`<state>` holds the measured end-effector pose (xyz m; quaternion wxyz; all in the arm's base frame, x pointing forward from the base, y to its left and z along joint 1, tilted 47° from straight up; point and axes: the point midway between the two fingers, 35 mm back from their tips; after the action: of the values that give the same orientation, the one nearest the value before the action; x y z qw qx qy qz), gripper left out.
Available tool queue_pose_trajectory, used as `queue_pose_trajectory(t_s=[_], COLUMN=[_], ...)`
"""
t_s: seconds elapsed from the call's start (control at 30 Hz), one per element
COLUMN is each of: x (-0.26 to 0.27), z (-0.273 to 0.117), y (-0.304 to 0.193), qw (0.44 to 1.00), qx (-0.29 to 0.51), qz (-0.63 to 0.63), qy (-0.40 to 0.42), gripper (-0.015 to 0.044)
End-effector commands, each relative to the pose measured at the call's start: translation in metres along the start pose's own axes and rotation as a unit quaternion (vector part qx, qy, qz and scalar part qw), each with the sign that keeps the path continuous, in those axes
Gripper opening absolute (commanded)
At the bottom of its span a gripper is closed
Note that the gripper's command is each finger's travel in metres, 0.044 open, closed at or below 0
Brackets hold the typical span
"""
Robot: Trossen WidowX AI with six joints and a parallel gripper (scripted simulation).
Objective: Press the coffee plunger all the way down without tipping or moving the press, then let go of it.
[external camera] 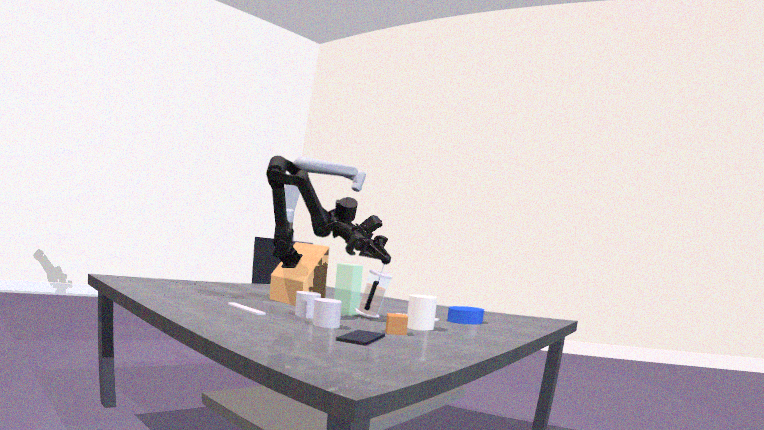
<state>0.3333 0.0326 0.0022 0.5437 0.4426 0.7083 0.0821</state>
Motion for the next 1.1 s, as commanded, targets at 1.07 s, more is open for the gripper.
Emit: queue_pose_trajectory(t_s=[1.07], x=[0.0015], z=[0.0079], y=[-0.0151], qw=[0.999], qx=[0.031], qz=[-0.019], qy=[-0.007], gripper=[0.0119])
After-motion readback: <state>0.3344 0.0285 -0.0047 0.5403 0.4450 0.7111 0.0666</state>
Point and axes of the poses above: the point midway between the two fingers, 35 mm back from their tips, its own z axis out along the fingers, its own x axis across the jaws, y = z × x
